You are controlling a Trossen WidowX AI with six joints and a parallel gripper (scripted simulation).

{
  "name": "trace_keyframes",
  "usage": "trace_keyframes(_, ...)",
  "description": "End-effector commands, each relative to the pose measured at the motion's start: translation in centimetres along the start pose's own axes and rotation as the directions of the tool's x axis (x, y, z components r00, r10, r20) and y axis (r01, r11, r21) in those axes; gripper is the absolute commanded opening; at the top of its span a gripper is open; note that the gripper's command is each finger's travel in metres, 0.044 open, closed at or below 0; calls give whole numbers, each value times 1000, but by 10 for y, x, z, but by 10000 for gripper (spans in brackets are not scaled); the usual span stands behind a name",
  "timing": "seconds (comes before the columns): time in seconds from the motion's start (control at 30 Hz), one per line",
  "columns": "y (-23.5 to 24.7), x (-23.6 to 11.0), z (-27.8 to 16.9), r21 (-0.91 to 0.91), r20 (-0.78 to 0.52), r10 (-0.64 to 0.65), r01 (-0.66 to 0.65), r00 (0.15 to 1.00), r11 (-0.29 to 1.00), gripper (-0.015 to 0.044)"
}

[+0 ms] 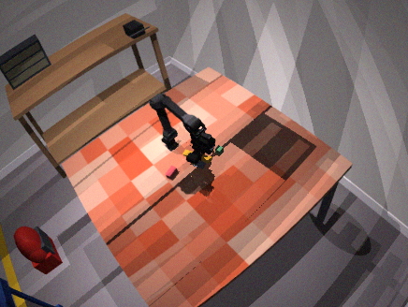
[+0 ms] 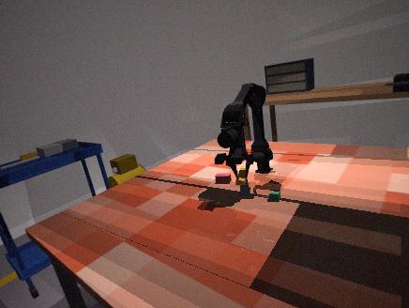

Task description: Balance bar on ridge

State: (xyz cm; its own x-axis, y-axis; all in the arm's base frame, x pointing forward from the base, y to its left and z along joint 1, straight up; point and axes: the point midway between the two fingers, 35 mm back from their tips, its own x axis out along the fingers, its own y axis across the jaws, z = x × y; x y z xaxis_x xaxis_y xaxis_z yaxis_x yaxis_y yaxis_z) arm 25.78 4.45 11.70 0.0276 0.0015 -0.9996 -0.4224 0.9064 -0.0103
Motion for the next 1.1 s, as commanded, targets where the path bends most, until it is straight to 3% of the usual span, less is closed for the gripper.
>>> trace_keyframes(0.0,0,1,0,3,0,3,-3,1000,1000,0)
trace_keyframes(1.07,0,4,0,3,0,3,-3,1000,1000,0)
